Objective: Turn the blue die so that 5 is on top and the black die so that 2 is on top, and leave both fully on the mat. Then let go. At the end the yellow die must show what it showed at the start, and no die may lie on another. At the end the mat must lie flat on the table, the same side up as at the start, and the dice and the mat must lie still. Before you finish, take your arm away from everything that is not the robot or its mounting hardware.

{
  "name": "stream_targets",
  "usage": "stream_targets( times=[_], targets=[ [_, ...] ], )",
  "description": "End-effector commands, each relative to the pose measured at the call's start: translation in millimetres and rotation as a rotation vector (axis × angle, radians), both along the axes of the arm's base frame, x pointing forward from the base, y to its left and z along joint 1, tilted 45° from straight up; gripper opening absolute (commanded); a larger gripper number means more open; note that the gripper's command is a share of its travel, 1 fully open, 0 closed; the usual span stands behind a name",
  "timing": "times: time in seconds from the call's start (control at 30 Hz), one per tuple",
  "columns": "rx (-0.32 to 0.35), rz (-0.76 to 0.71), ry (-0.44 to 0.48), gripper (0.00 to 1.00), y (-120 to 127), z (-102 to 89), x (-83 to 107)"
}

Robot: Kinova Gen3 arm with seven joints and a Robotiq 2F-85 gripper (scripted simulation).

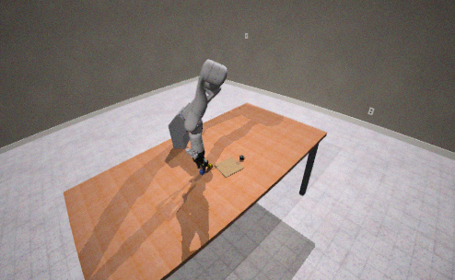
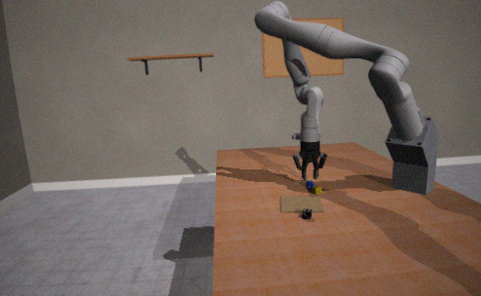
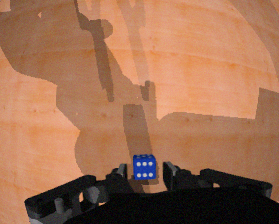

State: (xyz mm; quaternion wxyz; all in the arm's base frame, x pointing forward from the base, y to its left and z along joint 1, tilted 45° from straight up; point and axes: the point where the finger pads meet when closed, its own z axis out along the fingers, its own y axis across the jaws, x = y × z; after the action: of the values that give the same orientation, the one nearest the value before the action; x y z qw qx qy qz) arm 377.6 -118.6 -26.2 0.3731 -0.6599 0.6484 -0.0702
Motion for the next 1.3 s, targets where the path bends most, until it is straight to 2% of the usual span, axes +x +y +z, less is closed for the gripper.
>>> stream_targets(
  times=[0.0,1.27],
  targets=[
    [0.001,-0.004,0.002,0.41,-0.5,-0.8,-1.4],
    [0.001,-0.004,0.002,0.41,1.4,-4.0,1.2]
  ],
)
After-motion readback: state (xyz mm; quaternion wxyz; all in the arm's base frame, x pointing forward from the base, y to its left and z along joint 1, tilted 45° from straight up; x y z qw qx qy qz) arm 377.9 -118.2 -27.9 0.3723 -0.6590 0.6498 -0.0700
